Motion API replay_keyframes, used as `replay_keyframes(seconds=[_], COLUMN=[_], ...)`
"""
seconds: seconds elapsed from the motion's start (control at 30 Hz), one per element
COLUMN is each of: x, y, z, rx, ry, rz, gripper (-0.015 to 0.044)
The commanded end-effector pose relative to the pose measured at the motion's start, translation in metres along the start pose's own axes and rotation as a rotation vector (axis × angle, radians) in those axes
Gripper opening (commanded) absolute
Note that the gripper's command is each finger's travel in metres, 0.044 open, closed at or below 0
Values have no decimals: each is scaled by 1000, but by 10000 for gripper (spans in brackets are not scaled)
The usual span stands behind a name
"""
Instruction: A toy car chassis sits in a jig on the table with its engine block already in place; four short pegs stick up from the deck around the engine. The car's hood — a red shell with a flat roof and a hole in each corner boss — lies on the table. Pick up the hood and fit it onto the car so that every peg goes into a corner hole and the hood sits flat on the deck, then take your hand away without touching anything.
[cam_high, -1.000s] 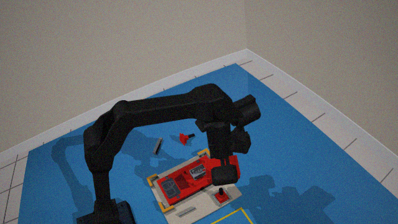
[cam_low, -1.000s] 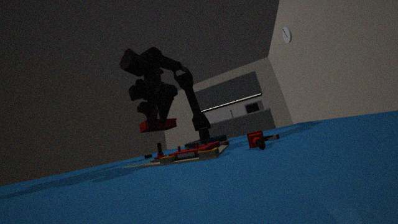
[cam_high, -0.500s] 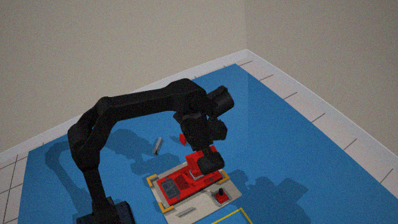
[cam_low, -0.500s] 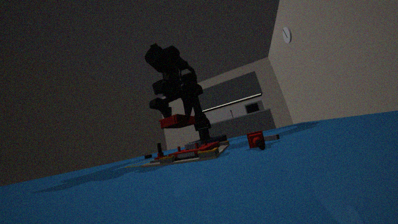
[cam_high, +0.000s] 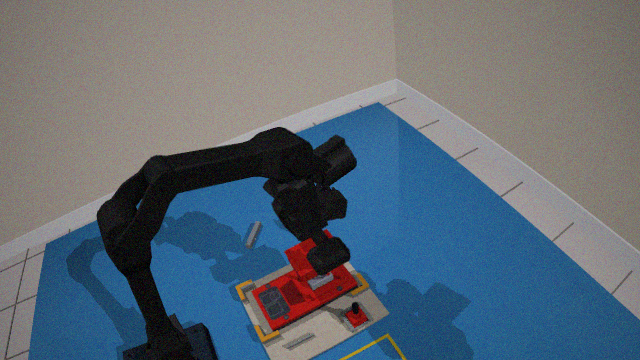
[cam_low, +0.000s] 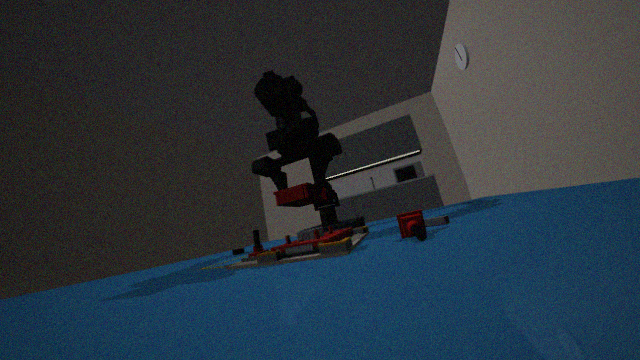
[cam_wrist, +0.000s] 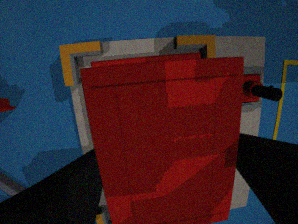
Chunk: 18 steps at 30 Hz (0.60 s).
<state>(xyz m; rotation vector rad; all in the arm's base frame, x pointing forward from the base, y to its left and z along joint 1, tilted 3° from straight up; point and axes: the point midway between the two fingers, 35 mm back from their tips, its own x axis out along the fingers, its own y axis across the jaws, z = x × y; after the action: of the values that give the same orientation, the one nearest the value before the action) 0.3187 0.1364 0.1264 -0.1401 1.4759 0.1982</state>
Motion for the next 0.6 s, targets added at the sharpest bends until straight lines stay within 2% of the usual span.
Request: replay_keyframes(seconds=[0.0,0.27,0.57], x=[12,46,47], y=[-1,-1,0], z=[-2,-5,-4], rx=[-5,-5,-5], ry=[10,11,11], rz=[-4,-4,-4], gripper=[0,0,0])
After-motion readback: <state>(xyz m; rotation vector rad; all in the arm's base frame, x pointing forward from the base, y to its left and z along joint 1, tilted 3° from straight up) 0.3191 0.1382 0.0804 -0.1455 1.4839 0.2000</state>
